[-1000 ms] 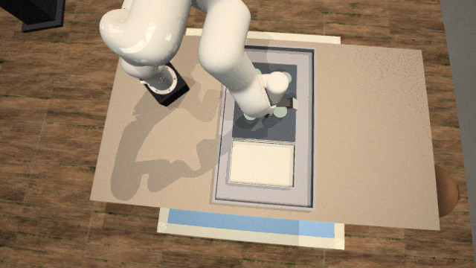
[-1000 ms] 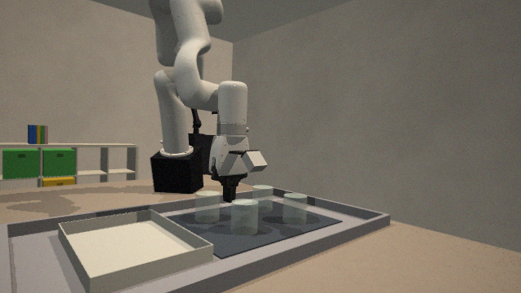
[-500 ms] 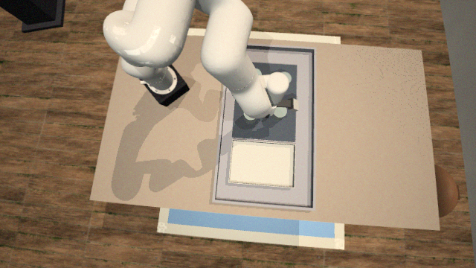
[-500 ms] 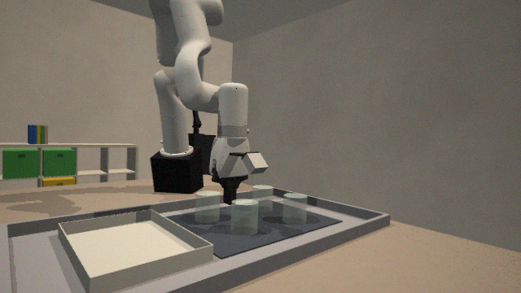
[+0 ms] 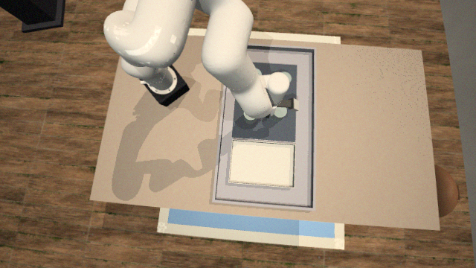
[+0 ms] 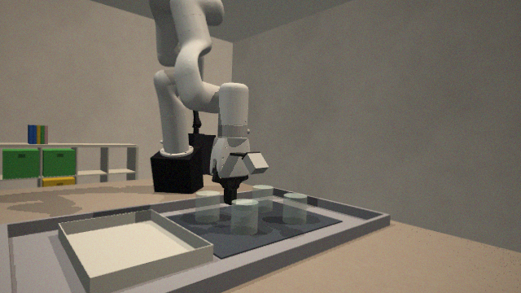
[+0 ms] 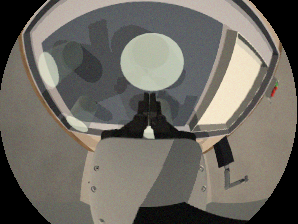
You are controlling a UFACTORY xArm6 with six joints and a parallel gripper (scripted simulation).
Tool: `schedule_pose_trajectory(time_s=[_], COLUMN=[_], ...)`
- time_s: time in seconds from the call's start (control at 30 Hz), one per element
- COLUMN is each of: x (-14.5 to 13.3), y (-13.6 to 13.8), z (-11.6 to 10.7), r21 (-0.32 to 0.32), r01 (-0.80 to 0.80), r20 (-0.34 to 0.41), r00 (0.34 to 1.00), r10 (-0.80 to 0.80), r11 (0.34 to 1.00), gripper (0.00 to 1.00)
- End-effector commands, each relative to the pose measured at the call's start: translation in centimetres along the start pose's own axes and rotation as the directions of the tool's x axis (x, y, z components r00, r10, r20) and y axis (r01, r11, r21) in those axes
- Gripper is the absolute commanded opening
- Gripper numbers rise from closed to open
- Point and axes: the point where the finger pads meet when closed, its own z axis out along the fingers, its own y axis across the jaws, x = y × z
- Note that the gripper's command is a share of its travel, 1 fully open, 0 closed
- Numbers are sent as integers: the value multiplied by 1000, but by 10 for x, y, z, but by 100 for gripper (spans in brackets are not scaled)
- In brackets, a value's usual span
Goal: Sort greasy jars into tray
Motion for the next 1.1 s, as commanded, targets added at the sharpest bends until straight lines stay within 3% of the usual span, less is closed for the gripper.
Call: schedule_pose_trajectory(time_s=[0.0, 1.07], x=[2, 6], y=[0, 0], z=[-1, -1], r21=[0, 0], r01=[0, 0], r20=[-4, -4], r00=[1000, 1000], r10=[0, 0], r11=[1000, 1000], gripper=[0, 0])
